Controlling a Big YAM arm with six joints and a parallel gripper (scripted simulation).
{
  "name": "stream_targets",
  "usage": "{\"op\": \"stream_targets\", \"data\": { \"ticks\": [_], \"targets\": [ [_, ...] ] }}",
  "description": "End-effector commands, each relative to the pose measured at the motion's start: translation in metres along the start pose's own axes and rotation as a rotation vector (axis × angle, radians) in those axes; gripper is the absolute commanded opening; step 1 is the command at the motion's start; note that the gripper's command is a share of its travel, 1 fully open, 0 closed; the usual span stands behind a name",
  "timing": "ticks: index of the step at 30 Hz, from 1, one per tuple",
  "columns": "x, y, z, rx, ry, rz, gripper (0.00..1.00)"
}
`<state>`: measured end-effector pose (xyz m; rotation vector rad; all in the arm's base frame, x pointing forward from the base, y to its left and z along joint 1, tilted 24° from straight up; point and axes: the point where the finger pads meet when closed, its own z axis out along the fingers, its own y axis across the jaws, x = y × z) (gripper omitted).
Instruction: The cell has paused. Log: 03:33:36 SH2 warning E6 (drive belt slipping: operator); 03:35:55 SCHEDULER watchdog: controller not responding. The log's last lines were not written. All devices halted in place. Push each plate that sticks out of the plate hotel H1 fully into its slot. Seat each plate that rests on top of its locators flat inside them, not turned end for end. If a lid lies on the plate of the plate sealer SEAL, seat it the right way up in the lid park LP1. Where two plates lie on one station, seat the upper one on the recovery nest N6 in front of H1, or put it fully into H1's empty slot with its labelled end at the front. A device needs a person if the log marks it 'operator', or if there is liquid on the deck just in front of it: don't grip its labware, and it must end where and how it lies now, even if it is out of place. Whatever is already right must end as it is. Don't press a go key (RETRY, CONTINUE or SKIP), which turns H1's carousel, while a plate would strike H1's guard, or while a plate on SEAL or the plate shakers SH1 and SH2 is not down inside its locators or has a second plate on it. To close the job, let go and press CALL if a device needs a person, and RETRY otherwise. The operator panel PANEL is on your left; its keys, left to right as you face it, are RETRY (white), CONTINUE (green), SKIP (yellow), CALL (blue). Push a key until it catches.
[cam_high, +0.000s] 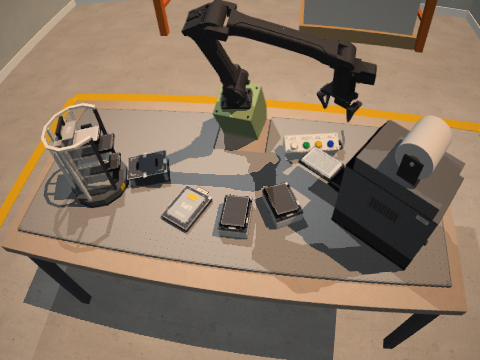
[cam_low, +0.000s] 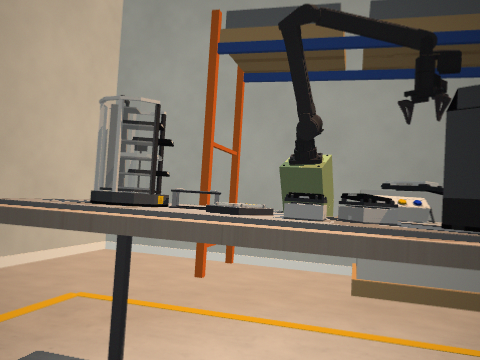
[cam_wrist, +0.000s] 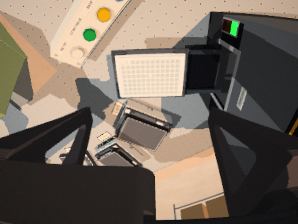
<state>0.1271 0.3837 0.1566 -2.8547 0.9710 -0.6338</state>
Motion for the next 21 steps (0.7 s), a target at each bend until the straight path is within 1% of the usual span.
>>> {"op": "stream_targets", "data": {
  "ticks": [1, 10, 11, 13, 14, 15, 16, 18, 20, 21],
  "targets": [
    [0.020, 0.000, -0.004, -0.002, 0.002, 0.128, 1.00],
    [0.049, 0.001, -0.004, -0.002, 0.003, 0.428, 1.00],
    [0.052, 0.002, -0.001, -0.007, 0.007, 0.459, 1.00],
    [0.052, 0.002, -0.001, -0.007, 0.007, 0.459, 1.00],
    [0.051, -0.001, 0.004, -0.019, 0.016, 0.485, 1.00],
    [0.055, 0.002, 0.005, -0.021, 0.017, 0.517, 1.00],
    [0.063, 0.002, -0.004, -0.002, 0.003, 0.561, 1.00],
    [0.069, 0.002, -0.004, -0.002, 0.003, 0.628, 1.00],
    [0.076, -0.004, -0.009, 0.009, -0.007, 0.701, 1.00],
    [0.079, -0.001, -0.006, 0.003, -0.002, 0.731, 1.00]
  ]
}}
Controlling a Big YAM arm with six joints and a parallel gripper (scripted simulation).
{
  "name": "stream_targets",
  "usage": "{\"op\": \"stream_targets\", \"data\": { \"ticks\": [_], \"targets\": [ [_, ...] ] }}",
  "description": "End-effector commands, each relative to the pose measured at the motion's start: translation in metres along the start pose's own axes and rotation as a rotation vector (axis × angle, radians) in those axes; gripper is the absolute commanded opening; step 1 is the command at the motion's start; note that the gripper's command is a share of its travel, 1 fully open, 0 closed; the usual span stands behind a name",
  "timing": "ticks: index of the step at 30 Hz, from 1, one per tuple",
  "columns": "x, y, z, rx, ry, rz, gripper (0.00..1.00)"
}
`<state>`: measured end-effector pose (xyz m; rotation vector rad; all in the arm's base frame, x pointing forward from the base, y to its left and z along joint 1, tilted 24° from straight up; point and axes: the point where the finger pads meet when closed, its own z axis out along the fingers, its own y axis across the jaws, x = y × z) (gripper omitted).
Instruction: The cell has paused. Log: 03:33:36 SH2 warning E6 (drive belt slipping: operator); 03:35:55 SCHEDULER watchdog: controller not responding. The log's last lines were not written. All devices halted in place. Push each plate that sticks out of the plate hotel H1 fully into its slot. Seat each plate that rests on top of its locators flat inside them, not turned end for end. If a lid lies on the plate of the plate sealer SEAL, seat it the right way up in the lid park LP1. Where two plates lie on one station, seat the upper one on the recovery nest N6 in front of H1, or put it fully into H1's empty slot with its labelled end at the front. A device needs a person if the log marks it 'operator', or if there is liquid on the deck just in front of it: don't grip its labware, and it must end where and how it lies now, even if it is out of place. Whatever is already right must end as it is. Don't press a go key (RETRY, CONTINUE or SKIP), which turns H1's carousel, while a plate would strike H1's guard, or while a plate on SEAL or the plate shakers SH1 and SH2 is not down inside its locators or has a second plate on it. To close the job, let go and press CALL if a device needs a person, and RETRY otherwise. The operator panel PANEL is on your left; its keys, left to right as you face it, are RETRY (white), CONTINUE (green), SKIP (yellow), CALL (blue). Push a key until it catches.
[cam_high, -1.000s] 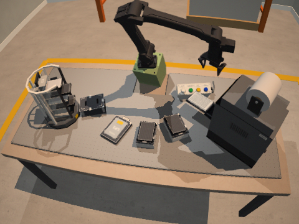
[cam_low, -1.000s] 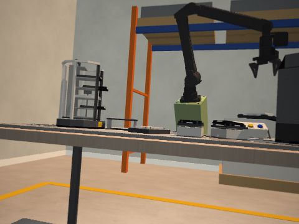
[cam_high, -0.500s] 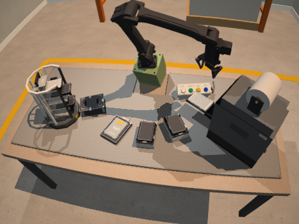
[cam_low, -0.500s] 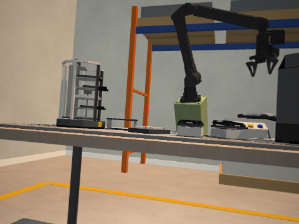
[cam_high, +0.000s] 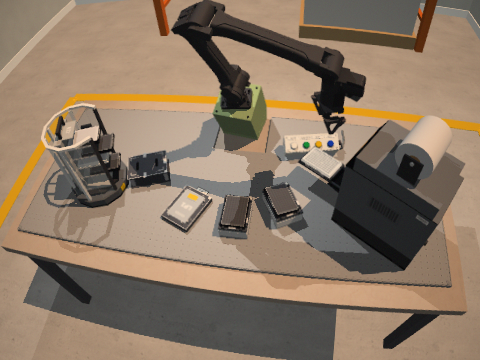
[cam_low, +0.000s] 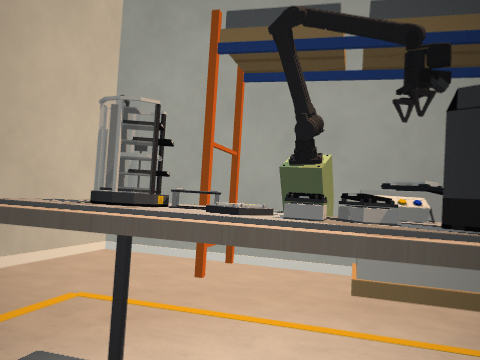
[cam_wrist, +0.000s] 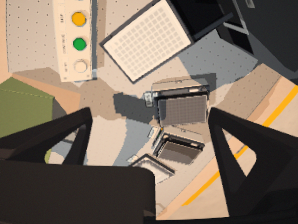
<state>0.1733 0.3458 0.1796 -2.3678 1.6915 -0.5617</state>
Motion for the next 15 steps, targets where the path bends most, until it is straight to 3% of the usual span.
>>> {"op": "stream_targets", "data": {
  "ticks": [1, 10, 15],
  "targets": [
    [0.017, -0.008, -0.004, -0.003, 0.003, 0.176, 1.00],
    [0.032, -0.020, 0.002, -0.012, 0.018, 0.402, 1.00],
    [0.048, -0.033, -0.008, 0.003, -0.007, 0.581, 1.00]
  ]
}}
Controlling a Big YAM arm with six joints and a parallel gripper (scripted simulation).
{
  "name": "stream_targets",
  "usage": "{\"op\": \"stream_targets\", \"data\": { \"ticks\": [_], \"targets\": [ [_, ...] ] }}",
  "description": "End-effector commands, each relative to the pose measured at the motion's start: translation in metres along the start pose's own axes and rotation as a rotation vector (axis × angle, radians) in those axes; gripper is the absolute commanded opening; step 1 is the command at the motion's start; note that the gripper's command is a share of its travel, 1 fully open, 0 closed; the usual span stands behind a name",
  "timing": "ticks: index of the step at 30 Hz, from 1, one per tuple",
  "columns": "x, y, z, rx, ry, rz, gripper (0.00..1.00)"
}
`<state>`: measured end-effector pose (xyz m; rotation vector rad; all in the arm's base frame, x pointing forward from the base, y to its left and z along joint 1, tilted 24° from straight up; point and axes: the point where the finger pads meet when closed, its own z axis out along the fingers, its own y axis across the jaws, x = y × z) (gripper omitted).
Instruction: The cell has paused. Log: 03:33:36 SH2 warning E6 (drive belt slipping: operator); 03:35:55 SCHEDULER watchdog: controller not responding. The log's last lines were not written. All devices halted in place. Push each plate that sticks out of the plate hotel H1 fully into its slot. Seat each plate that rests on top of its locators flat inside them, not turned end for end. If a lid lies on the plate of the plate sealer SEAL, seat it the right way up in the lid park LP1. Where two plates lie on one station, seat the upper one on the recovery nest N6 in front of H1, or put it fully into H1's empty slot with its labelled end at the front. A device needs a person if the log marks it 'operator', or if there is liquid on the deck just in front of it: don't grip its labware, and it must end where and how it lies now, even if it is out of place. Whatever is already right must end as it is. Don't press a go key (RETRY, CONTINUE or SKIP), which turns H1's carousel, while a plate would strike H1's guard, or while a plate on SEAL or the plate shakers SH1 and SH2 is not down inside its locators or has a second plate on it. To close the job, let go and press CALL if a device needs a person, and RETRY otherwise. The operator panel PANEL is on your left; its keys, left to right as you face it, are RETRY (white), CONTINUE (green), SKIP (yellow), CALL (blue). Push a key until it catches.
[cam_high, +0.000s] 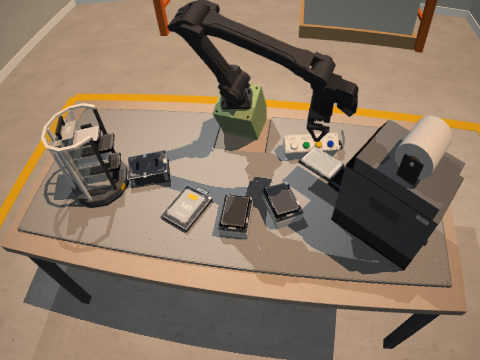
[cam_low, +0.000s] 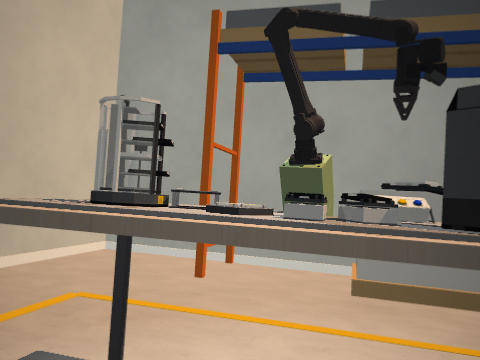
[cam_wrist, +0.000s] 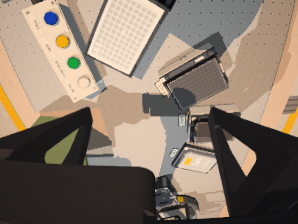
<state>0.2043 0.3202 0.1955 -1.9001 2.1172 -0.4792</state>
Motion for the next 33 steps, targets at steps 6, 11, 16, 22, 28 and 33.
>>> {"op": "stream_targets", "data": {
  "ticks": [6, 11, 16, 22, 28, 33],
  "targets": [
    [0.017, -0.027, -0.001, -0.003, 0.013, 0.334, 1.00],
    [0.022, -0.040, -0.010, 0.002, -0.013, 0.445, 1.00],
    [0.024, -0.062, -0.019, 0.007, -0.036, 0.621, 1.00],
    [0.042, -0.056, -0.004, 0.001, 0.006, 0.804, 1.00],
    [0.053, -0.063, -0.004, 0.002, 0.004, 0.937, 1.00],
    [0.067, -0.072, -0.004, 0.001, 0.004, 1.104, 1.00]
  ]
}}
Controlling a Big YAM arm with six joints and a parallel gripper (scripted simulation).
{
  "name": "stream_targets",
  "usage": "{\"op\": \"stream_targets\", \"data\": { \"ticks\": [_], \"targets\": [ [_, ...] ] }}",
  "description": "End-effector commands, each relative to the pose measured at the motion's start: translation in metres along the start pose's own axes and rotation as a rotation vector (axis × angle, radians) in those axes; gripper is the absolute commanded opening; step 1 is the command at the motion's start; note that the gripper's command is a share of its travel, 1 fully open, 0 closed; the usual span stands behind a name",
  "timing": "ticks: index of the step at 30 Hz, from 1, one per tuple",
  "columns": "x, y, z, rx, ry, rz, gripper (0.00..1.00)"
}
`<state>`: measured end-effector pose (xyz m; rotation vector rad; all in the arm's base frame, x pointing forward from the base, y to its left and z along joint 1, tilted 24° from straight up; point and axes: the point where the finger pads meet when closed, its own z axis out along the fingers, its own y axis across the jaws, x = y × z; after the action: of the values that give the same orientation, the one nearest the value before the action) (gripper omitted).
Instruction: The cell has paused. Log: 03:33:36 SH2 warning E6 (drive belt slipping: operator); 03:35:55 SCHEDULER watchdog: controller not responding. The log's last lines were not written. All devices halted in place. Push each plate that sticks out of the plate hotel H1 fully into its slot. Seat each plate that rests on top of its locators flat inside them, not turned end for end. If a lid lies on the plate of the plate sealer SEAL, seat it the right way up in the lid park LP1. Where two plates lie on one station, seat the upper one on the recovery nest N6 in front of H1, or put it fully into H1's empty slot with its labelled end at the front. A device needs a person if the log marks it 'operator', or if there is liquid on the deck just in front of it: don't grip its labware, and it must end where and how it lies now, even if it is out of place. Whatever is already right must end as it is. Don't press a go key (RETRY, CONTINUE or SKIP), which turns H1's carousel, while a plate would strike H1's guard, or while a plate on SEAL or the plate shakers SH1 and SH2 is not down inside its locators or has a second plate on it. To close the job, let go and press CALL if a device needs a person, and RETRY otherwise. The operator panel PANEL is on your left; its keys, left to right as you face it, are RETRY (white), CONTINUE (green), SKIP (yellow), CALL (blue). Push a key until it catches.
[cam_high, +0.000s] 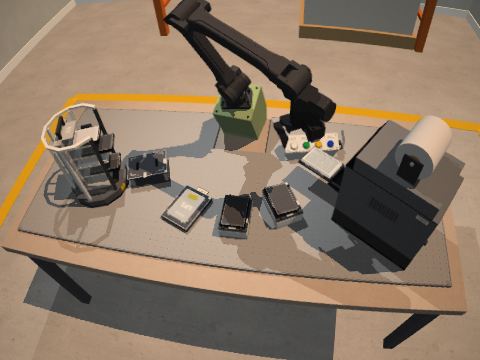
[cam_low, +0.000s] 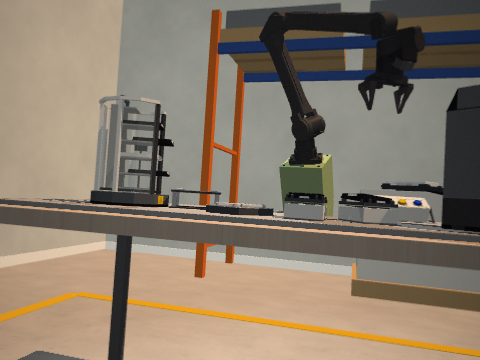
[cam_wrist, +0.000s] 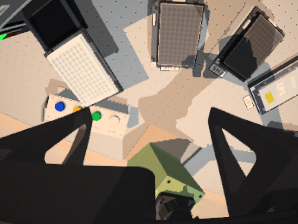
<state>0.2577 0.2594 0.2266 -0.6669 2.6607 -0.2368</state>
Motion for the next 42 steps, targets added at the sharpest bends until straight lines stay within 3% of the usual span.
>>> {"op": "stream_targets", "data": {
  "ticks": [1, 12, 13, 18, 29, 36, 39, 42],
  "targets": [
    [0.002, -0.016, -0.002, 0.005, 0.009, 0.164, 1.00],
    [0.003, -0.045, -0.002, 0.006, 0.008, 0.197, 1.00],
    [-0.001, -0.045, 0.004, 0.013, 0.026, 0.189, 1.00],
    [-0.004, -0.065, -0.007, -0.001, -0.011, 0.204, 1.00],
    [-0.001, -0.092, 0.002, 0.006, 0.005, 0.197, 1.00],
    [-0.011, -0.119, -0.012, -0.002, -0.040, 0.211, 1.00],
    [-0.018, -0.128, -0.011, 0.000, -0.036, 0.209, 1.00],
    [-0.021, -0.142, -0.022, -0.002, -0.068, 0.217, 1.00]
  ]
}}
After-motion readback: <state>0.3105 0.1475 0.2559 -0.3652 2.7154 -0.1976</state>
